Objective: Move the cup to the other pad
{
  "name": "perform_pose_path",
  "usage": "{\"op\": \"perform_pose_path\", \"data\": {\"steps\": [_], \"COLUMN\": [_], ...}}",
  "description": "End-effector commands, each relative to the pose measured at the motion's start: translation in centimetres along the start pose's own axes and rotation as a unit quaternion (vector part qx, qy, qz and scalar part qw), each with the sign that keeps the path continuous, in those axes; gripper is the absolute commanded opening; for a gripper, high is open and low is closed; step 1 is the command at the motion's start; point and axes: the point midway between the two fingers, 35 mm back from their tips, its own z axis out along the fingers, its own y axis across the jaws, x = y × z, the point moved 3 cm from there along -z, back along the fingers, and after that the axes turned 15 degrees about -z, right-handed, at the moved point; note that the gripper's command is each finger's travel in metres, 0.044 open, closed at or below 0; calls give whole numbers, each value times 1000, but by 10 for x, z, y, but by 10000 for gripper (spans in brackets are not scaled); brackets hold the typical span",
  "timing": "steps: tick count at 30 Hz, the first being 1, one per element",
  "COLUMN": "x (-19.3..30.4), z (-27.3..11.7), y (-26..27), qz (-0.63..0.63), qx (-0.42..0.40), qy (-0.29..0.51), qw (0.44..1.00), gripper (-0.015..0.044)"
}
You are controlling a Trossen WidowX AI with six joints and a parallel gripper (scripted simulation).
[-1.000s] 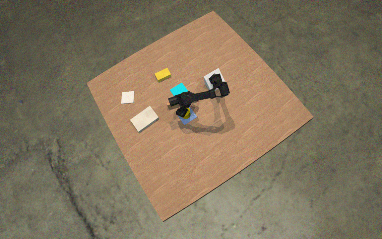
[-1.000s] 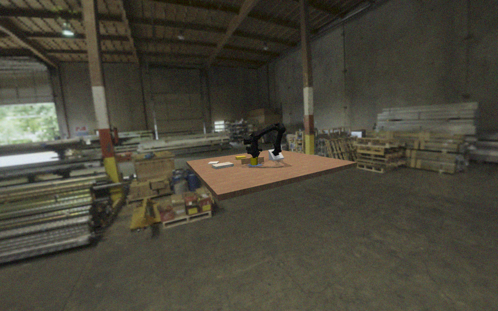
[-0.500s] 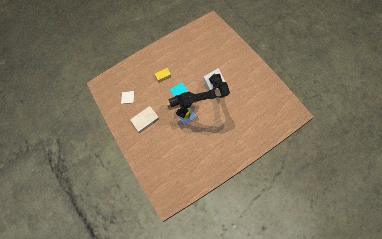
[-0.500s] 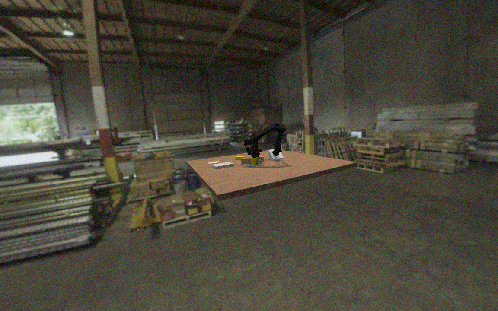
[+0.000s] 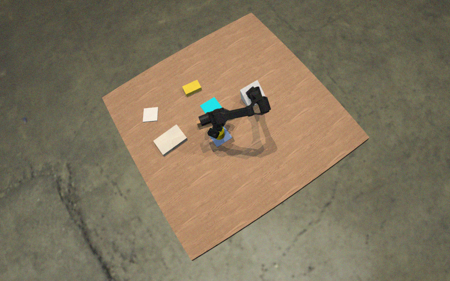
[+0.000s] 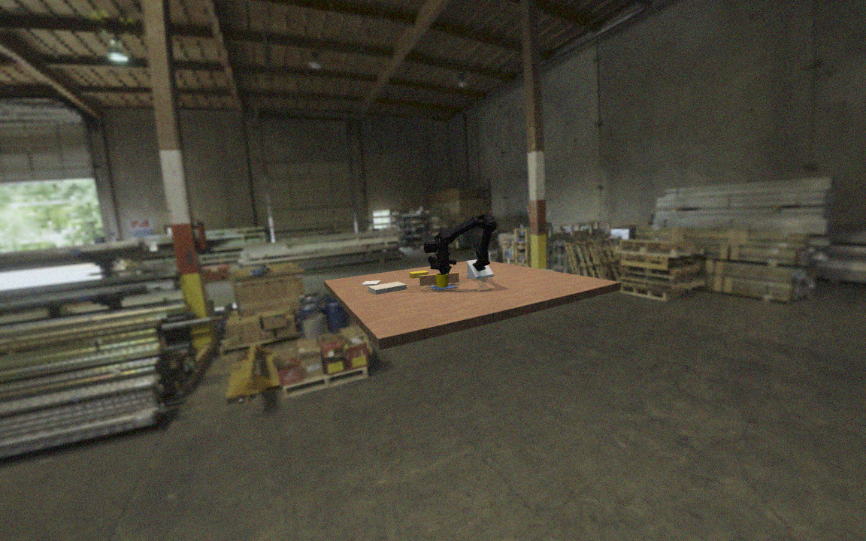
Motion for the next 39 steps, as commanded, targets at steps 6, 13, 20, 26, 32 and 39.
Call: {"op": "perform_pose_path", "data": {"steps": [6,13,20,26,32,39], "x": [0,-3,-4,-4,-4,-4], "z": [-3,-24,-45,-63,-79,-77], "y": [0,1,1,0,0,-1], "qz": [0,1,2,3,4,7], "qx": [0,1,2,2,1,-1], "qy": [0,-1,-1,0,1,2], "qw": [1000,1000,1000,1000,1000,1000], "gripper": [0,0,0,0,0,0]}}
